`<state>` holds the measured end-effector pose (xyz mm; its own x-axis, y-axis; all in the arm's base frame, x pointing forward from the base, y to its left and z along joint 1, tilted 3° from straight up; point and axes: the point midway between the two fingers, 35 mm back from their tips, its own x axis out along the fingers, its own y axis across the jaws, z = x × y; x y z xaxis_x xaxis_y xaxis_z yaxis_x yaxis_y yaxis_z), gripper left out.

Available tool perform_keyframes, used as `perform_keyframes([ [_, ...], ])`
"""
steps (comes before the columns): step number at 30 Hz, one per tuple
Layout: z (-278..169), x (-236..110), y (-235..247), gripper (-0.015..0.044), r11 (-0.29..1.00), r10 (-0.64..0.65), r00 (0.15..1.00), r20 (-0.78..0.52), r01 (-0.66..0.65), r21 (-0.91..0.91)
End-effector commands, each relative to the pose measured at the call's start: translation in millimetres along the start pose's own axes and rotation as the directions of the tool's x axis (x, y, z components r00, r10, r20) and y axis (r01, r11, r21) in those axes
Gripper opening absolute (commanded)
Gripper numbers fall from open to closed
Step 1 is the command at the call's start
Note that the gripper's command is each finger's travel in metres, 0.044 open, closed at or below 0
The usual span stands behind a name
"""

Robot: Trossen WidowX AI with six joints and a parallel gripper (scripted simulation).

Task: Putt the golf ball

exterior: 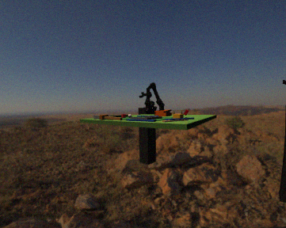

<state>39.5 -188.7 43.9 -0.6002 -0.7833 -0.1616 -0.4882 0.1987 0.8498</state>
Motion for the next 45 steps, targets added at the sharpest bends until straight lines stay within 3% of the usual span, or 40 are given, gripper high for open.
perform_keyframes([
  [1, -0.2, -0.2, -0.5, 0.0426, 1.0, -0.002, 1.0, 0.002, 0.002, 0.007],
  [4, -3.4, -2.7, -8.1, 0.044, 0.993, -0.035, 0.999, 0.035, 0.031, 0.114],
  [7, -13.1, -9.9, -25.4, 0.044, 0.937, -0.124, 0.988, 0.092, 0.086, 0.338],
  [14, -28.5, -78.2, -69.9, 0.044, 0.803, -0.427, 0.897, 0.112, 0.319, 0.504],
  [19, -28.1, -143.0, -90.7, 0.044, 0.685, -0.627, 0.767, 0.134, 0.462, 0.564],
  [27, -2.3, -255.7, -94.1, 0.044, 0.511, -0.847, 0.482, 0.225, 0.621, 0.594],
  [33, 38.2, -336.7, -68.1, 0.044, 0.418, -0.902, 0.247, 0.354, 0.703, 0.576],
  [39, 93.3, -402.3, -16.4, 0.044, 0.365, -0.849, 0.047, 0.526, 0.773, 0.52],
  [42, 120.0, -419.9, 15.2, 0.044, 0.352, -0.788, -0.02, 0.615, 0.805, 0.477],
  [45, 125.7, -422.5, 22.8, 0.044, 0.349, -0.772, -0.033, 0.635, 0.813, 0.466],
])
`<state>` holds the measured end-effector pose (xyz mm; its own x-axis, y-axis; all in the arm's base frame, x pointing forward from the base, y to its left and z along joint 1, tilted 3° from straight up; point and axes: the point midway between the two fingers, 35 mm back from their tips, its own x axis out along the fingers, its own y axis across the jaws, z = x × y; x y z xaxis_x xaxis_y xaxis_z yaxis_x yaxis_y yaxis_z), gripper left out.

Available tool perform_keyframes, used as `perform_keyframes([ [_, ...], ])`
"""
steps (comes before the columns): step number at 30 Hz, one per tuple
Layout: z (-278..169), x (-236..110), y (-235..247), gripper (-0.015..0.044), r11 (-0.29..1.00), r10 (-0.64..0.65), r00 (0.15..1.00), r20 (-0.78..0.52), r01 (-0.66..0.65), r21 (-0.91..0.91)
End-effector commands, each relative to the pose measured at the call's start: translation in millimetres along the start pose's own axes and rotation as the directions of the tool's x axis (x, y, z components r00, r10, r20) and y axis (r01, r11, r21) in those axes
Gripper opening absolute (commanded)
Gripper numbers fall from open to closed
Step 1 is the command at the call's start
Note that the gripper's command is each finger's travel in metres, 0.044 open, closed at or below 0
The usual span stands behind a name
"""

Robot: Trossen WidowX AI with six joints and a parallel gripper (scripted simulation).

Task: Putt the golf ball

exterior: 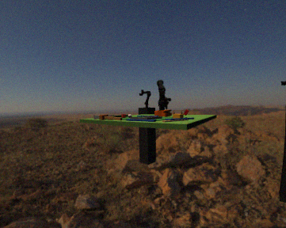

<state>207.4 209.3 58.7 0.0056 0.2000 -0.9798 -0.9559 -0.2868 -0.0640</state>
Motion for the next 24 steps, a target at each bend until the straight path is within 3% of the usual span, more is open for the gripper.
perform_keyframes([
  [1, 14.1, -7.3, 0.9, 0.044, 1.0, -0.003, 0.999, 0.049, 0.003, -0.007],
  [24, 4.1, 39.5, 1.9, 0.044, 1.0, -0.003, 0.999, 0.048, 0.003, -0.007],
])
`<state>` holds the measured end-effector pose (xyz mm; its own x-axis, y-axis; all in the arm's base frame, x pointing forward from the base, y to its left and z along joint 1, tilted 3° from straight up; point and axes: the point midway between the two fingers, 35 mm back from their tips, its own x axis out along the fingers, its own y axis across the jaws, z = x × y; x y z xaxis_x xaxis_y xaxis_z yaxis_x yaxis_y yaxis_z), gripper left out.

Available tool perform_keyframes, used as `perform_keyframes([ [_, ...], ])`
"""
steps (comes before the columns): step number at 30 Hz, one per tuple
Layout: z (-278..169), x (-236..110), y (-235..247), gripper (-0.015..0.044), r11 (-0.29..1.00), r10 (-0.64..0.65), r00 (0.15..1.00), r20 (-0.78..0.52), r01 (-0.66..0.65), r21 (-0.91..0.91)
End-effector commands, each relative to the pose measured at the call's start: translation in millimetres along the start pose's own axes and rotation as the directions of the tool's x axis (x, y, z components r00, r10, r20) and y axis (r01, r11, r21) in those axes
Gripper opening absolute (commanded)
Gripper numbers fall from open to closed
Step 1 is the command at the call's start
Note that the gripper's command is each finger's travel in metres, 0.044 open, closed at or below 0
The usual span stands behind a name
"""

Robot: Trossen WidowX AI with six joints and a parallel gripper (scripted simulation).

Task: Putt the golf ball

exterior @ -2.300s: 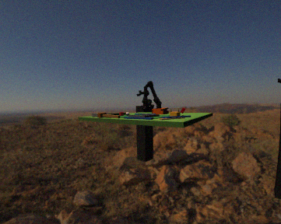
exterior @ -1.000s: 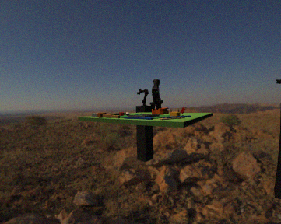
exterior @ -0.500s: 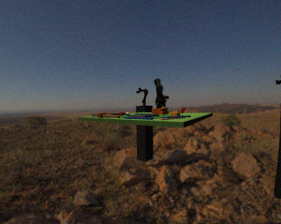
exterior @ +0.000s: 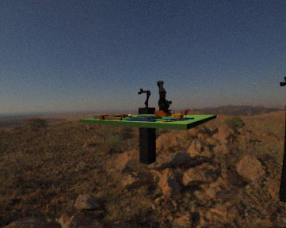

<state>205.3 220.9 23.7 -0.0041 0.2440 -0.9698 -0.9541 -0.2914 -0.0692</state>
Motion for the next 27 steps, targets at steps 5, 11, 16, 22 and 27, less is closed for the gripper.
perform_keyframes([
  [5, -2.2, 8.6, 0.9, 0.044, 1.0, 0.001, 1.0, 0.002, -0.001, -0.001],
  [11, -4.8, 17.9, 1.0, 0.044, 1.0, 0.001, 1.0, 0.002, -0.001, -0.001],
  [16, -6.7, 24.6, 1.2, 0.044, 1.0, 0.001, 1.0, 0.002, -0.001, -0.001],
  [22, -5.5, 22.1, -1.1, 0.0361, 1.0, -0.005, 1.0, 0.002, 0.005, 0.001],
  [27, -5.5, 22.1, -1.1, 0.023, 1.0, -0.005, 1.0, 0.002, 0.005, 0.001],
])
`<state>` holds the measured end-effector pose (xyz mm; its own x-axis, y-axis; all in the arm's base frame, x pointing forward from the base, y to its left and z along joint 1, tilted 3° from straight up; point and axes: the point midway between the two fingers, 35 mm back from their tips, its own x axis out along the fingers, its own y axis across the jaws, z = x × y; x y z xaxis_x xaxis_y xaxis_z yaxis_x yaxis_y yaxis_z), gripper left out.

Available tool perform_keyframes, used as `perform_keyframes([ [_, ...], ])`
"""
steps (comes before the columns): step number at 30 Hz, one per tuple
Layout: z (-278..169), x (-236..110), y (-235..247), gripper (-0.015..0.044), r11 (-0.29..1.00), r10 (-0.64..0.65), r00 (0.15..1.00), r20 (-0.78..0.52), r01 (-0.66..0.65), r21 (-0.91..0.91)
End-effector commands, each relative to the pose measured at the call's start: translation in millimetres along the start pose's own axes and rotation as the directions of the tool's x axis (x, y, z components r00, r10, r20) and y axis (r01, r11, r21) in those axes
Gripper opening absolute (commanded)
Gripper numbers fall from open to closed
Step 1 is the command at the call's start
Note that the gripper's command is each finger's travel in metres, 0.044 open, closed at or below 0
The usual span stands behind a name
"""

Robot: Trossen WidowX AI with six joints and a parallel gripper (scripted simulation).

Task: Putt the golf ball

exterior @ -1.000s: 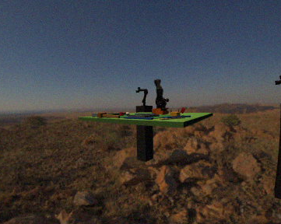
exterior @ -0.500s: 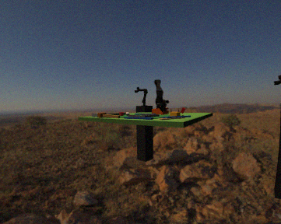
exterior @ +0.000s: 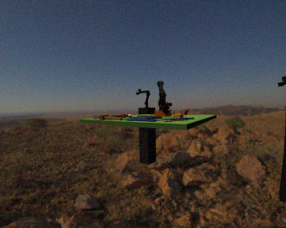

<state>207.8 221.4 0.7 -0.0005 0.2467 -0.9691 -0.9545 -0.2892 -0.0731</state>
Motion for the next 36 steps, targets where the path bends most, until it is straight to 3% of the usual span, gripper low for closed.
perform_keyframes([
  [1, 0.1, -0.3, -0.1, 0.0204, 1.0, 0.0, 1.0, 0.0, 0.0, 0.0],
  [6, 0.1, -0.3, -0.1, 0.0072, 1.0, 0.0, 1.0, 0.0, 0.0, 0.0],
  [15, 0.5, -1.3, -0.3, 0.0, 1.0, 0.0, 1.0, 0.0, 0.0, 0.0],
  [30, 25.4, -92.2, -0.8, 0.0, 1.0, 0.004, 1.0, 0.002, -0.004, 0.001],
  [36, 21.0, -88.9, 0.1, 0.0, 1.0, 0.01, 1.0, -0.01, -0.01, 0.007],
])
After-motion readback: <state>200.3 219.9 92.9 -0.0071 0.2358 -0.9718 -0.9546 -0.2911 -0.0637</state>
